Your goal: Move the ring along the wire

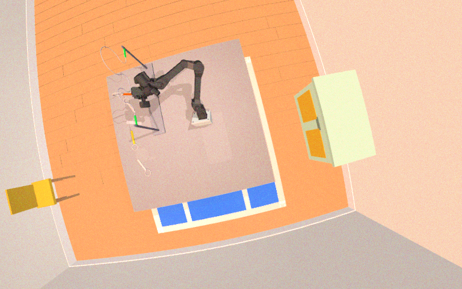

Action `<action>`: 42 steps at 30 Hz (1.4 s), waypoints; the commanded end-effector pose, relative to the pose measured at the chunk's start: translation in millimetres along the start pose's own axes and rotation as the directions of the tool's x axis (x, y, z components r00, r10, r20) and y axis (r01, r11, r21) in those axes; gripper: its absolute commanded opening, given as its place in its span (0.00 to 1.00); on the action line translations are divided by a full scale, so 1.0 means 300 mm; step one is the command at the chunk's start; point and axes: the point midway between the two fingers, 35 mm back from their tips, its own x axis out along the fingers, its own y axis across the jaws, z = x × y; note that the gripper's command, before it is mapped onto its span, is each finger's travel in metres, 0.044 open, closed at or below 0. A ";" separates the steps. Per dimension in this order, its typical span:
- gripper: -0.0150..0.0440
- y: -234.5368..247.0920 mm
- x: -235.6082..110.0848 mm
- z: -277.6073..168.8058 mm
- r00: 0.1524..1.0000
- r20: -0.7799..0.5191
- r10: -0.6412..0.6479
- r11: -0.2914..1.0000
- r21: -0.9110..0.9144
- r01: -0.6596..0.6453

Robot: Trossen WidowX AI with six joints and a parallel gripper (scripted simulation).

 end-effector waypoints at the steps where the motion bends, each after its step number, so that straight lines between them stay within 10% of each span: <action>1: 0.00 -0.017 0.002 -0.006 0.999 0.006 -0.047 0.995 -0.088 0.048; 42: 0.00 -0.177 -0.021 0.072 0.896 0.268 -0.355 0.575 -0.693 0.435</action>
